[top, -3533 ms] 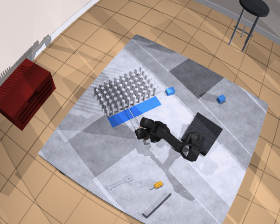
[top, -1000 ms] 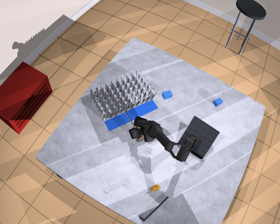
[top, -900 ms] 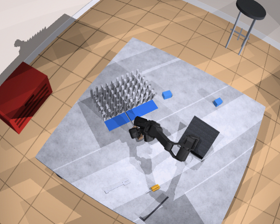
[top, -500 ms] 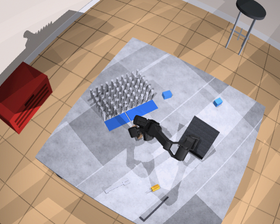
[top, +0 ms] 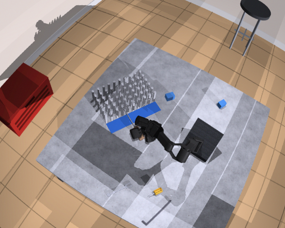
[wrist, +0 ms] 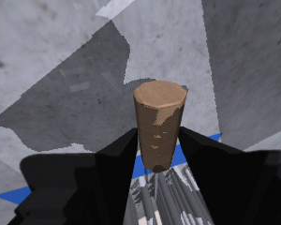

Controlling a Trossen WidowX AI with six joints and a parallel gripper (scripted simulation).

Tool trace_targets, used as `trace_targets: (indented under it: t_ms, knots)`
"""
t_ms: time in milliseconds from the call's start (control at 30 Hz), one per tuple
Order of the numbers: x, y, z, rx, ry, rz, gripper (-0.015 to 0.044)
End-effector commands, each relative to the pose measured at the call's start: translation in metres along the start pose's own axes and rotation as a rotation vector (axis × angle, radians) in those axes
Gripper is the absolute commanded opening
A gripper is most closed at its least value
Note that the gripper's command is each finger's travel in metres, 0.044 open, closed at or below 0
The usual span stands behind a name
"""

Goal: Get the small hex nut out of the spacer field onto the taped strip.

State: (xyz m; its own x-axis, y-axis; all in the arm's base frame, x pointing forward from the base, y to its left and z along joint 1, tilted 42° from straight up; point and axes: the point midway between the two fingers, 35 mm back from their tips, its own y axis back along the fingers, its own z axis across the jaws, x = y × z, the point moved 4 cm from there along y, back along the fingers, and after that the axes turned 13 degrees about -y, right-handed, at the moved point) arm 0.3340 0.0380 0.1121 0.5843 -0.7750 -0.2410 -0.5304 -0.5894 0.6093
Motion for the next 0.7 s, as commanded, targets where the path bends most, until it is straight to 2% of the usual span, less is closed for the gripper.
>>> trace_targets:
  t_ms: [0,667]
  knots:
    - [0.004,-0.001,-0.003,0.006,0.007,0.002,0.0000]
    - [0.015,-0.005,-0.006,0.006,0.008,0.003,0.0000]
